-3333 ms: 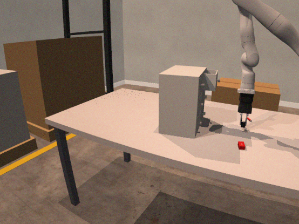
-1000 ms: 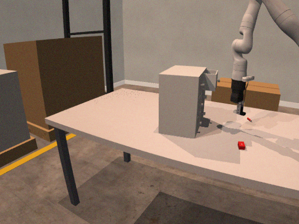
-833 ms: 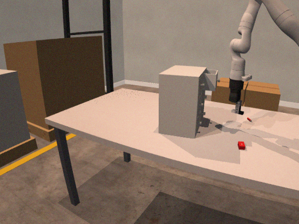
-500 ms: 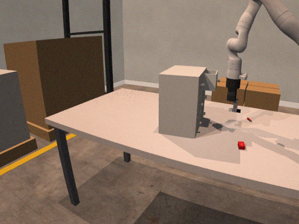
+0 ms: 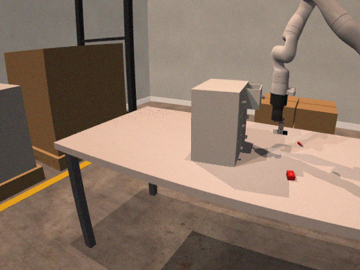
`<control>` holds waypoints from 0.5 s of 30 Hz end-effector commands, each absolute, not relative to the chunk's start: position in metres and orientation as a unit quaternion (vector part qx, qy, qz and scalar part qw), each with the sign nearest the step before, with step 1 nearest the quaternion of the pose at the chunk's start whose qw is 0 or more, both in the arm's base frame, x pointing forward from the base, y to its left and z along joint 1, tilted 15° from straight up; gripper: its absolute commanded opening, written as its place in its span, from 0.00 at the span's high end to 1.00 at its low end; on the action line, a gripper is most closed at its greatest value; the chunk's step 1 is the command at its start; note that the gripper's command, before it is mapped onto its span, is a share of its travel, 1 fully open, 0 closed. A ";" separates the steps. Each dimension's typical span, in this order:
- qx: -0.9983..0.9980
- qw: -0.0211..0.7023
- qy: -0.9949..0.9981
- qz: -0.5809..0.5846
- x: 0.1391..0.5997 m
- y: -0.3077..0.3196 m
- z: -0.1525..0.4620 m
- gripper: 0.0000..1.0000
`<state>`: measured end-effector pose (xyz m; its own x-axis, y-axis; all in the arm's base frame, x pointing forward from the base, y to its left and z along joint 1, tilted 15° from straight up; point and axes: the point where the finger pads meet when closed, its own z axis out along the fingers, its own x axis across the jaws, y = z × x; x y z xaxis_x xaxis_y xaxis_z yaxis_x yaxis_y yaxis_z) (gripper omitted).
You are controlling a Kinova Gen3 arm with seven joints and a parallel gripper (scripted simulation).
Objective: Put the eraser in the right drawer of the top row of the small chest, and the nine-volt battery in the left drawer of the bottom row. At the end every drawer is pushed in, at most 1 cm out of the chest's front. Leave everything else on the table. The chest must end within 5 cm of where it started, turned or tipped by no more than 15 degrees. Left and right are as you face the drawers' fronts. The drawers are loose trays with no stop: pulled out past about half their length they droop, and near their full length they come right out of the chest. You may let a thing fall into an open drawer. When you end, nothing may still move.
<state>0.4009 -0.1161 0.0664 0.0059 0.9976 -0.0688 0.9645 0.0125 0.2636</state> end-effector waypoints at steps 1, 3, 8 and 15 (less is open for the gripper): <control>0.700 0.117 0.701 0.068 0.401 -0.117 0.067 0.55; 0.700 0.117 0.701 0.068 0.400 -0.117 0.067 0.55; 0.700 0.117 0.701 0.067 0.400 -0.117 0.068 0.55; 0.700 0.117 0.701 0.066 0.398 -0.117 0.073 0.55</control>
<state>0.3972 -0.1150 0.0676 0.0053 0.9978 -0.0663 0.9672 0.0117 0.2539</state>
